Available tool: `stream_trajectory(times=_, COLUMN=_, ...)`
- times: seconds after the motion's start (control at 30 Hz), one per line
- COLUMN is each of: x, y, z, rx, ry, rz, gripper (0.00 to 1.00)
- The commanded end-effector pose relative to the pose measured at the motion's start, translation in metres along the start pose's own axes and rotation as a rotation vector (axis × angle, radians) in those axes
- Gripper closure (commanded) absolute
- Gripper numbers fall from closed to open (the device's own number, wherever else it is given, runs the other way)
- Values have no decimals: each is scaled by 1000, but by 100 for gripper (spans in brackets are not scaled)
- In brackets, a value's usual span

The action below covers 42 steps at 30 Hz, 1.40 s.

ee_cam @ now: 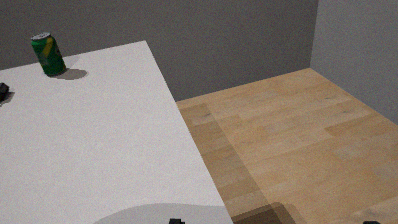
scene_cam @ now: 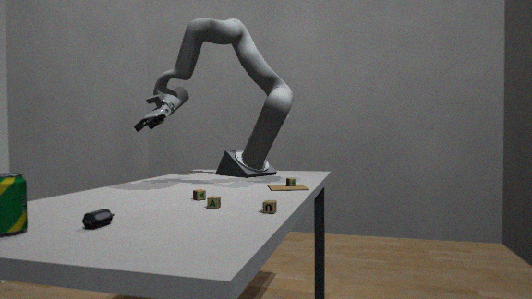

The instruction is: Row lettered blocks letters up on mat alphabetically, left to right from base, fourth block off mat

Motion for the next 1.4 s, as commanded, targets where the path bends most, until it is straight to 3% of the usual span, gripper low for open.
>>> stream_trajectory(times=0.0, x=-8, y=-12, z=-16, rx=-31, ry=-43, rz=-18, gripper=0)
stream_trajectory(times=0.13, x=-19, y=-39, z=-48, rx=-81, ry=-135, rz=-57, gripper=0)
stream_trajectory(times=0.2, x=-19, y=-39, z=-48, rx=-81, ry=-135, rz=-57, gripper=0)
stream_trajectory(times=0.33, x=-31, y=-79, z=-90, rx=-126, ry=-262, rz=-103, gripper=0)
stream_trajectory(times=0.4, x=-32, y=-83, z=-94, rx=-129, ry=-274, rz=-107, gripper=0)
stream_trajectory(times=0.47, x=-37, y=-111, z=-120, rx=-145, ry=-359, rz=-133, gripper=0)
stream_trajectory(times=0.5, x=-37, y=-111, z=-120, rx=-145, ry=-359, rz=-133, gripper=0)
stream_trajectory(times=0.53, x=-38, y=-127, z=-134, rx=-150, ry=-405, rz=-146, gripper=0)
stream_trajectory(times=0.57, x=-38, y=-127, z=-134, rx=-150, ry=-405, rz=-146, gripper=0)
stream_trajectory(times=0.6, x=-40, y=-144, z=-148, rx=-151, ry=-452, rz=-158, gripper=0)
stream_trajectory(times=0.63, x=-40, y=-144, z=-148, rx=-151, ry=-452, rz=-158, gripper=0)
stream_trajectory(times=0.67, x=-41, y=-163, z=-163, rx=-149, ry=-500, rz=-170, gripper=0)
stream_trajectory(times=0.77, x=-41, y=-163, z=-163, rx=-149, ry=-500, rz=-170, gripper=0)
stream_trajectory(times=0.83, x=-41, y=-203, z=-192, rx=-136, ry=-598, rz=-190, gripper=0)
stream_trajectory(times=0.9, x=-41, y=-203, z=-192, rx=-136, ry=-598, rz=-190, gripper=0)
stream_trajectory(times=0.93, x=-40, y=-225, z=-206, rx=-124, ry=-645, rz=-197, gripper=0)
stream_trajectory(times=1.0, x=-40, y=-225, z=-206, rx=-124, ry=-645, rz=-198, gripper=0)
stream_trajectory(times=1.07, x=-36, y=-268, z=-232, rx=-93, ry=-729, rz=-208, gripper=0)
stream_trajectory(times=1.13, x=-36, y=-272, z=-234, rx=-90, ry=-736, rz=-209, gripper=0)
stream_trajectory(times=1.17, x=-33, y=-296, z=-246, rx=-69, ry=-777, rz=-212, gripper=0)
stream_trajectory(times=1.23, x=-33, y=-297, z=-247, rx=-69, ry=-778, rz=-212, gripper=0)
stream_trajectory(times=1.27, x=-29, y=-322, z=-259, rx=-45, ry=-816, rz=-214, gripper=0)
stream_trajectory(times=1.33, x=-29, y=-322, z=-259, rx=-45, ry=-816, rz=-214, gripper=0)
stream_trajectory(times=1.37, x=-25, y=-348, z=-270, rx=-18, ry=-851, rz=-214, gripper=0)
Point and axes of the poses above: the point where the finger pads meet when closed, its own z axis back along the fingers, its own y axis across the jaws, x = y × z, the point moved 4 cm from there along z, back along the fingers, and after that the axes turned 8 degrees about -z, right-handed, at the moved point
